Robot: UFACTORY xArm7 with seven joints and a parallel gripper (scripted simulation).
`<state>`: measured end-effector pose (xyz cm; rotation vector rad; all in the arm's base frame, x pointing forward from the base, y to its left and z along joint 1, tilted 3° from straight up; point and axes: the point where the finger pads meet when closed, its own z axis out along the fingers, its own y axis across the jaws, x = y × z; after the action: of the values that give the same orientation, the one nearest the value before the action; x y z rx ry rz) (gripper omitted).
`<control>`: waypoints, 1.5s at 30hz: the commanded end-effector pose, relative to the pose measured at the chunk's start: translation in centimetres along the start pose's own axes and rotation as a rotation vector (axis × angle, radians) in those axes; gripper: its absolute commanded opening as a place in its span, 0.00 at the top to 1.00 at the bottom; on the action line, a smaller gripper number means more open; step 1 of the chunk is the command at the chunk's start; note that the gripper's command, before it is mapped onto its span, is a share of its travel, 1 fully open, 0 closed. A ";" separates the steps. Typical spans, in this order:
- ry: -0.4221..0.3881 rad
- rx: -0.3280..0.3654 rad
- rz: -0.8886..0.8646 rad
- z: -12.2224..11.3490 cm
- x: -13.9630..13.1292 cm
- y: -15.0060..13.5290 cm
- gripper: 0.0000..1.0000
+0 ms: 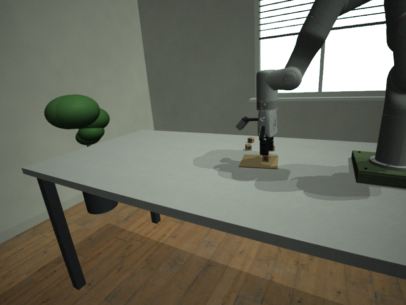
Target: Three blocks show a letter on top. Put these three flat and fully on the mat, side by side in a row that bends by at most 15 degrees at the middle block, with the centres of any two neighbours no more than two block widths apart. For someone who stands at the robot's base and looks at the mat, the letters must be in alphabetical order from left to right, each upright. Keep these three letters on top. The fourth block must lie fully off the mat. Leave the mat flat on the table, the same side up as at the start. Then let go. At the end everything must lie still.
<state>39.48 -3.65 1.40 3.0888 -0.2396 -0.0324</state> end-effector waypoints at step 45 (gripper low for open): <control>0.004 0.000 0.000 2.8 0.2 0.0 0.37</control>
<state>39.42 -3.77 -1.54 3.0888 -0.2396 -0.0319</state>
